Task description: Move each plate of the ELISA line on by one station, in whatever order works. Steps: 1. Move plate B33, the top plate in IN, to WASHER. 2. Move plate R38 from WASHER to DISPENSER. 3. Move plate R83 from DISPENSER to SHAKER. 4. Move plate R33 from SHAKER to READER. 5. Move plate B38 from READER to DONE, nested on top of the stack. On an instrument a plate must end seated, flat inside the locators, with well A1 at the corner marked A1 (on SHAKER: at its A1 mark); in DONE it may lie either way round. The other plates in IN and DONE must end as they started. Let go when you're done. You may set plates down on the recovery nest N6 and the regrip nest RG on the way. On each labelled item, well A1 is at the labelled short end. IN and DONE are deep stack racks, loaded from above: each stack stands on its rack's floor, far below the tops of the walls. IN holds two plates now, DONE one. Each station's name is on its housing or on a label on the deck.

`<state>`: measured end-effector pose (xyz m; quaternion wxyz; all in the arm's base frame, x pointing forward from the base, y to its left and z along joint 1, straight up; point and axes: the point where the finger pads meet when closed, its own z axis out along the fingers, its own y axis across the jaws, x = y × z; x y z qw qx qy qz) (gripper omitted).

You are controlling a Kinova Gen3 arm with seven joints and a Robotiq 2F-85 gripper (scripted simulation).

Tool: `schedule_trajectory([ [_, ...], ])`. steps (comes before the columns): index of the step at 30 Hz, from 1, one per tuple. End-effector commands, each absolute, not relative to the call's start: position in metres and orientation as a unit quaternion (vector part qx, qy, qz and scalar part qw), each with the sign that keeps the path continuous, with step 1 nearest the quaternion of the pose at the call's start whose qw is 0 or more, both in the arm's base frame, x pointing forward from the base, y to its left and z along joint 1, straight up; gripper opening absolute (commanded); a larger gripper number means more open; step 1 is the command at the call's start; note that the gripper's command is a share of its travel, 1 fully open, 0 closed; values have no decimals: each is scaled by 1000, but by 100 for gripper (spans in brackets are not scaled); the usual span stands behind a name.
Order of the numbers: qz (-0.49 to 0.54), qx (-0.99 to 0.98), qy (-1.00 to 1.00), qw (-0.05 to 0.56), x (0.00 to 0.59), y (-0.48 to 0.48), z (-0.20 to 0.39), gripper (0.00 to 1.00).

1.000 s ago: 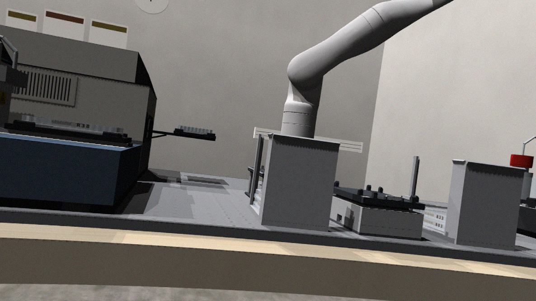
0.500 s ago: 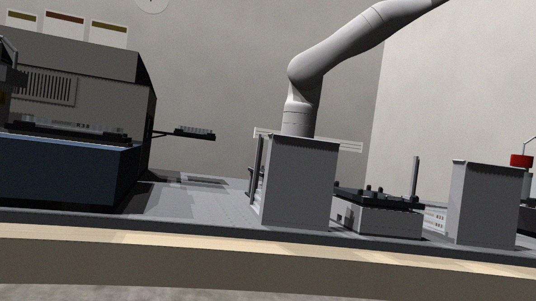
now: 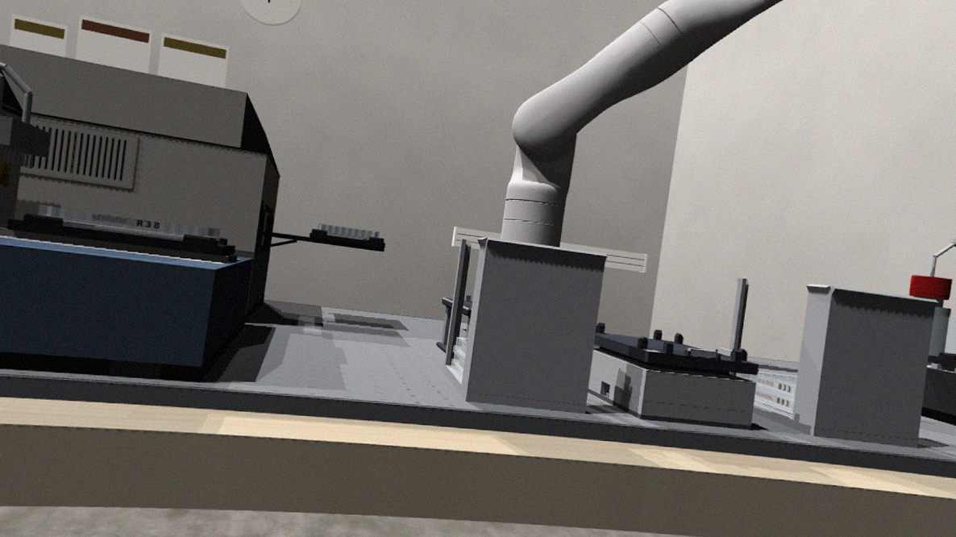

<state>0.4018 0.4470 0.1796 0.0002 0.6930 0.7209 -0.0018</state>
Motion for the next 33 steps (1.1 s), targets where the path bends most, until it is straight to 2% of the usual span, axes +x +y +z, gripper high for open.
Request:
schedule_trajectory([
  [1, 2, 674, 739, 0, 402, 433, 181, 94],
  [33, 1, 573, 820, 0, 403, 347, 181, 94],
])
